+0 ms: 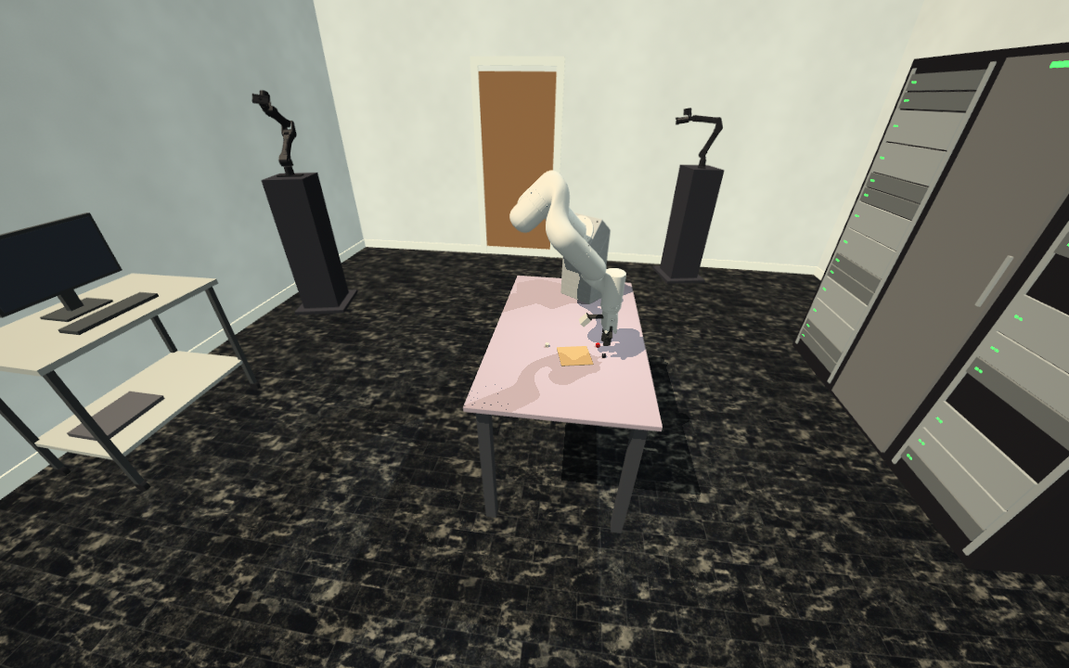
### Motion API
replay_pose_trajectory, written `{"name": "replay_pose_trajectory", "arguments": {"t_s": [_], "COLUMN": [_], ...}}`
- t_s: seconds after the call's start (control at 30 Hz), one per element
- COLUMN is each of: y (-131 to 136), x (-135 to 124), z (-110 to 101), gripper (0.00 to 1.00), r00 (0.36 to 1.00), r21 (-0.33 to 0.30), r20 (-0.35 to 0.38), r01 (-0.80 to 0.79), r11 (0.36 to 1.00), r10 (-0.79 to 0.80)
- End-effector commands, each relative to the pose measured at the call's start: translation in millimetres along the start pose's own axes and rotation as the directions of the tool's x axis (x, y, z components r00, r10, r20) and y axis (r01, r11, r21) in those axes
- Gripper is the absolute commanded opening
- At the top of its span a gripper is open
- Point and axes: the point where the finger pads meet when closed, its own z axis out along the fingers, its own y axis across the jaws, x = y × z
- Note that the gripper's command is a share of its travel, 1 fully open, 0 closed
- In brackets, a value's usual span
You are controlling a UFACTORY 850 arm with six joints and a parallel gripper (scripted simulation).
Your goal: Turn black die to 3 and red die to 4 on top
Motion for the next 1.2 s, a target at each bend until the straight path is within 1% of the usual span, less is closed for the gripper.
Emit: {"name": "replay_pose_trajectory", "arguments": {"t_s": [0.0, 0.9, 1.17], "y": [-0.4, -0.4, -0.4], "x": [-0.2, -0.2, -0.2], "z": [-0.4, -0.2, 2.7], "gripper": [0.31, 0.31, 0.31], "r00": [1.0, 1.0, 1.0], "r21": [0.001, 0.001, 0.001], "r20": [0.0, 0.0, 0.0], "r01": [0.0, 0.0, -0.001], "r11": [1.0, 1.0, 1.0], "r10": [0.0, 0.0, 0.001]}}
